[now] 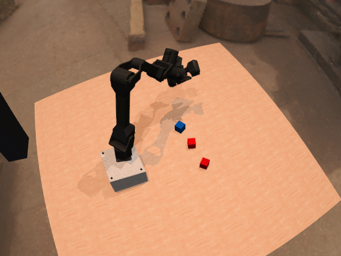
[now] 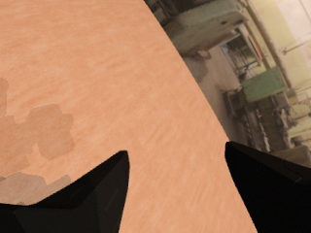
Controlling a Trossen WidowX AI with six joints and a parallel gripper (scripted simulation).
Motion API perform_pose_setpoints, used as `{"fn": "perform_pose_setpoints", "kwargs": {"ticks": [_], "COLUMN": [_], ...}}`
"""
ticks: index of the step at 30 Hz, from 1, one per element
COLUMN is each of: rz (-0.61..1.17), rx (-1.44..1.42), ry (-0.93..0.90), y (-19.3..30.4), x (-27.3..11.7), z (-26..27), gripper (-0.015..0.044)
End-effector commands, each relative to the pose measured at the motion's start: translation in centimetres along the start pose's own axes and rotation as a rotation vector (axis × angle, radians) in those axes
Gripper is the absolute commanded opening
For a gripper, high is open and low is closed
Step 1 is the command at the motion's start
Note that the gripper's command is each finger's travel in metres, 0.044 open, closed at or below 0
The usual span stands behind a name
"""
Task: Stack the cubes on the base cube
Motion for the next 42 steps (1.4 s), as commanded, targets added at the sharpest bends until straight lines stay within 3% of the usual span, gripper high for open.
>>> {"fn": "perform_pose_setpoints", "kwargs": {"ticks": [1,11,23,29,35,42], "rz": [0.073,0.246,0.274,0.269,0.269,0.269], "rx": [-0.075,-0.194,-0.108,-0.096,-0.096,-0.096], "ry": [-0.101,-0.481,-0.956,-0.980,-0.980,-0.981], "y": [2.8,12.2,21.1,21.5,23.0,23.4], "x": [0.8,0.3,-5.6,-5.9,-3.0,-2.4], "z": [-0.9,-2.5,-3.6,-3.5,0.8,2.0], "gripper": [0.0265,0.0265,0.0265,0.0265,0.0265,0.0265]}}
Point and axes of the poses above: the point midway between the two fingers, 35 mm back from their tips, its own x axis out along the fingers, its own z axis across the jaws, y = z × x, the point moved 8 cm from there along -x, back along the fingers, and after that the axes turned 15 degrees about -x, right-handed, at the moved point
